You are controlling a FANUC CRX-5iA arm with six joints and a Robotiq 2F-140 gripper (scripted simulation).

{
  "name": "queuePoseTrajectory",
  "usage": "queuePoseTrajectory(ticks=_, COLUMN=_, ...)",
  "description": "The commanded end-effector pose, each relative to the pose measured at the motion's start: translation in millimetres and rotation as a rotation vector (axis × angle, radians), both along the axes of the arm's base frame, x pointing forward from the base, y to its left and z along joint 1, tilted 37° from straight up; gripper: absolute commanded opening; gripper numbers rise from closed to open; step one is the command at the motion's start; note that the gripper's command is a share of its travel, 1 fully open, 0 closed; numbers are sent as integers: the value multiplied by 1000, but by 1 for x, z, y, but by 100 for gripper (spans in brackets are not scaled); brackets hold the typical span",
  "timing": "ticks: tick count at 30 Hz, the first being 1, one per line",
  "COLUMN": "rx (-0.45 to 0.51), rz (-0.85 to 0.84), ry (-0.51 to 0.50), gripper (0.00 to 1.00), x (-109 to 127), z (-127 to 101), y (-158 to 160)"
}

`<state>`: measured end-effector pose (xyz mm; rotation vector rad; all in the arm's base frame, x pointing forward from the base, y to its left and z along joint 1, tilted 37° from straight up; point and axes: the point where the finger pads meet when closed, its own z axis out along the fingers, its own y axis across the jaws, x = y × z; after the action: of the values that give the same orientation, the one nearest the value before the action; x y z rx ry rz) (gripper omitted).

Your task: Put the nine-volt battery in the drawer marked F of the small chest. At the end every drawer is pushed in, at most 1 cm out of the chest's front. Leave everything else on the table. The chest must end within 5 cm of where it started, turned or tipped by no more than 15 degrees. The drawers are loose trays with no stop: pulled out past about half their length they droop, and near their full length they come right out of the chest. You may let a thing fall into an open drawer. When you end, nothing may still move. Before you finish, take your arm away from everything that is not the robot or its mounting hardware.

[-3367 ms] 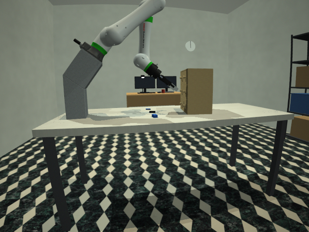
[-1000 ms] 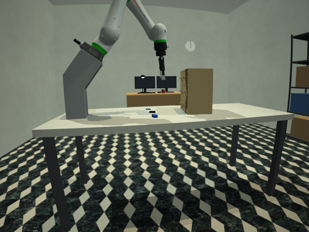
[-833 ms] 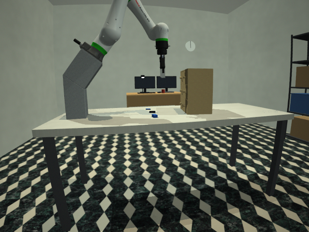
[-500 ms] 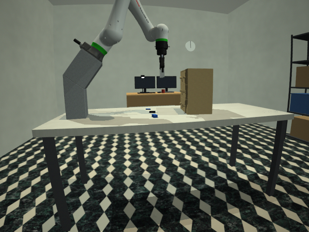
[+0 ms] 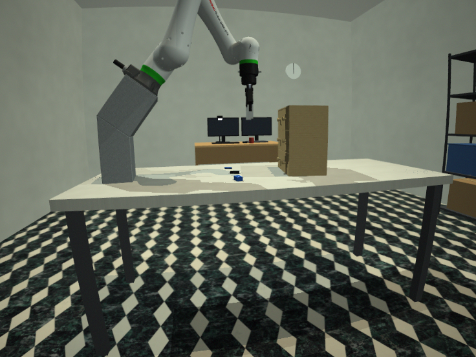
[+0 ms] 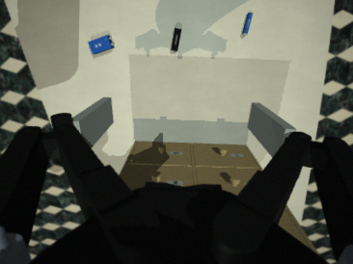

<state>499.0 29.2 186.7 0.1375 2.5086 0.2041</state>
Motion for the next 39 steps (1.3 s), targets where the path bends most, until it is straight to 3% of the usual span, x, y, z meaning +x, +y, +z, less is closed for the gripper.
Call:
queuePoseTrajectory(ticks=1, rx=0, rz=0, ry=0, gripper=100, x=0, z=0, y=0)
queuePoseTrajectory(ticks=39, rx=-41, rz=56, ry=-8, gripper=100, x=-1, z=2, y=3)
